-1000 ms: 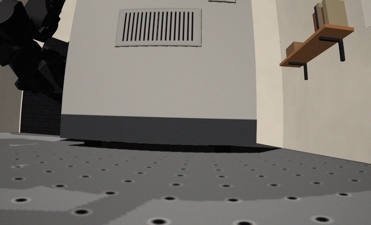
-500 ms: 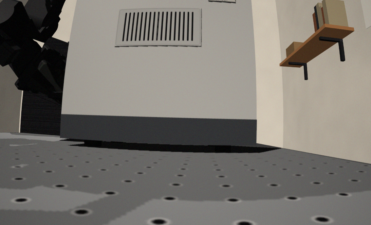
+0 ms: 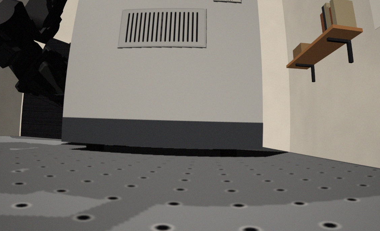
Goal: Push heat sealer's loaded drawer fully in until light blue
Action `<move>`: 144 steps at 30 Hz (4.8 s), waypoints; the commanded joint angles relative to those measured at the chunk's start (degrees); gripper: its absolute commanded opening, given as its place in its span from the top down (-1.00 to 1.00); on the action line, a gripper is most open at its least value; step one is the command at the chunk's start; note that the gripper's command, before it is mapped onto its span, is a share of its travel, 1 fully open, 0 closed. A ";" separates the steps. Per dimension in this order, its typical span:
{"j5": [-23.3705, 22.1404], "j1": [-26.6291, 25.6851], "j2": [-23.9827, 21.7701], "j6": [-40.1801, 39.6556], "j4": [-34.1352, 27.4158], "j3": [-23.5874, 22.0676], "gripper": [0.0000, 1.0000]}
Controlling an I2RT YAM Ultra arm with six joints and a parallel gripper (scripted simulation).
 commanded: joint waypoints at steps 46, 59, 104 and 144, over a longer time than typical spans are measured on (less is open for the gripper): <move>-2.63 0.63 1.42 -3.53 -2.56 3.01 1.00; -2.63 -0.51 1.44 -3.53 -2.56 3.04 0.40; -2.63 -0.50 1.43 -3.51 -2.54 3.03 0.40; -2.86 -1.29 1.06 -5.74 -4.88 3.69 0.40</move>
